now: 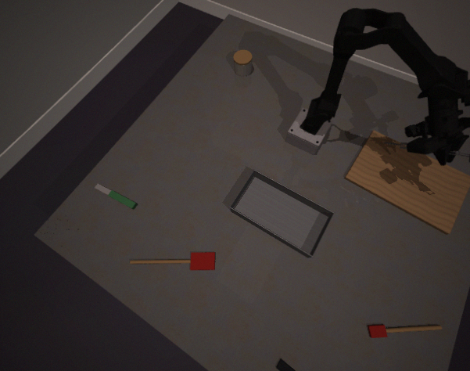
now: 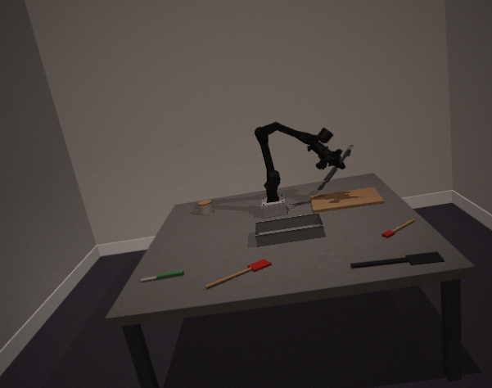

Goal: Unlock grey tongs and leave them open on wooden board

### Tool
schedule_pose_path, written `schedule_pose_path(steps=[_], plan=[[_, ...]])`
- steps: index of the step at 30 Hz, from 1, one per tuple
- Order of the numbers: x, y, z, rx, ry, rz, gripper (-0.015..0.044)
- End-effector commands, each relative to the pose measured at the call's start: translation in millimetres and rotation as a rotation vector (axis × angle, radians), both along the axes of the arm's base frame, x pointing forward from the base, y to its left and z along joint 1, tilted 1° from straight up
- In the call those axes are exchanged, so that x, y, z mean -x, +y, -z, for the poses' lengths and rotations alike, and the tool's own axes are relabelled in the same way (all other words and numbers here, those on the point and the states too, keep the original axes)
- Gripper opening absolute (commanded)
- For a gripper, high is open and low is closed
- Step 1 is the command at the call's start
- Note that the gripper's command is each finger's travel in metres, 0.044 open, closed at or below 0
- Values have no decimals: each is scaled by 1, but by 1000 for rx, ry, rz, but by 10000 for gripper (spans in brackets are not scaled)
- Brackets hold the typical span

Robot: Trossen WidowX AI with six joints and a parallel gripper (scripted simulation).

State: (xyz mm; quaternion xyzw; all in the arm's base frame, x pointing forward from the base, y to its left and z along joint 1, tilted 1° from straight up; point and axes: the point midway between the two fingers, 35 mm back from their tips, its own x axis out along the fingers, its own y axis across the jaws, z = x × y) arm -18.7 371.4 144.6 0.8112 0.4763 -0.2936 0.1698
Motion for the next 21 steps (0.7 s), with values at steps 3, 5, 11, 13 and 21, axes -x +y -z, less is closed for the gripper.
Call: schedule_pose_path(steps=[3,5,11,13,21], plan=[[-1,1,-1,-1,1,6,-150],[-1,2,0,13,6,5,-150],[-2,9,7,98,31,-8,-150],[-2,12,9,128,43,-9,-150],[-4,19,18,251,92,-21,-150]])
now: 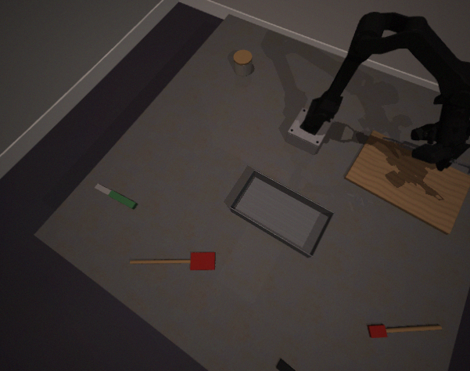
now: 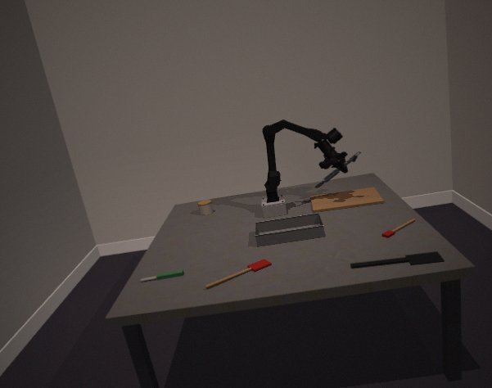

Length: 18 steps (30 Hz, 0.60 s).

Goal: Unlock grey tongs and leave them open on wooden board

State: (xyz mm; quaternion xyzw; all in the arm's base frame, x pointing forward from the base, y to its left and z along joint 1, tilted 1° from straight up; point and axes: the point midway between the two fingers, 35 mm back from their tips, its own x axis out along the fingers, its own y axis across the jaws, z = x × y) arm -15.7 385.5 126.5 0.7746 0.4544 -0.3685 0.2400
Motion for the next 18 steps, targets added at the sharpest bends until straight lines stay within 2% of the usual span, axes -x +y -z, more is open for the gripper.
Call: schedule_pose_path(steps=[1,18], plan=[[-1,5,1,55,31,-6,-150],[-6,11,18,308,171,-2,-150]])
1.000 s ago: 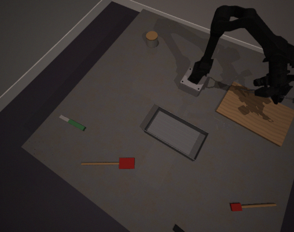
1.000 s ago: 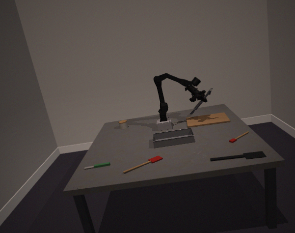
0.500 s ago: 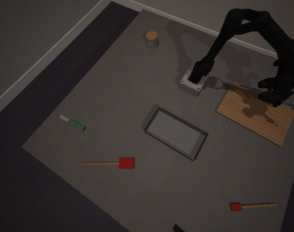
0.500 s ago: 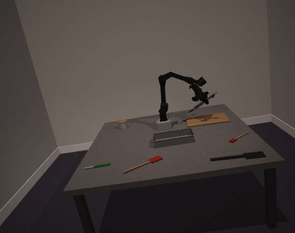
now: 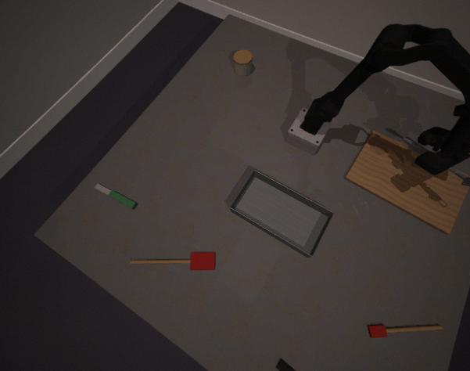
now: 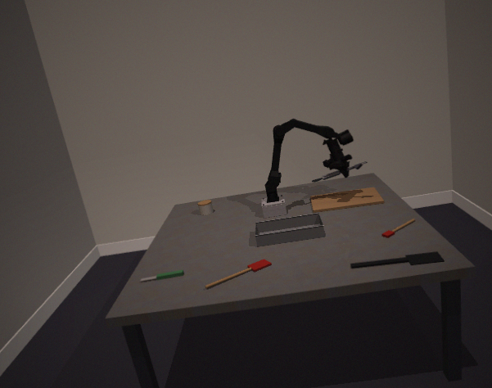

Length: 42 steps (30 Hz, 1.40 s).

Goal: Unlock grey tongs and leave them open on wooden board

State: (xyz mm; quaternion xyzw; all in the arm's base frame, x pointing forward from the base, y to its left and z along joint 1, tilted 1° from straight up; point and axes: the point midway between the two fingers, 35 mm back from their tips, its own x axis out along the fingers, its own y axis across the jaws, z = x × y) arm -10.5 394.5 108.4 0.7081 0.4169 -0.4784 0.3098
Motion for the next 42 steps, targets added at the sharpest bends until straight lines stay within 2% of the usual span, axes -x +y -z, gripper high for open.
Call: schedule_pose_path(steps=[1,18,42], plan=[[-2,2,0,53,42,4,-150],[-6,0,9,269,200,43,-150],[-6,3,29,271,202,43,-150]])
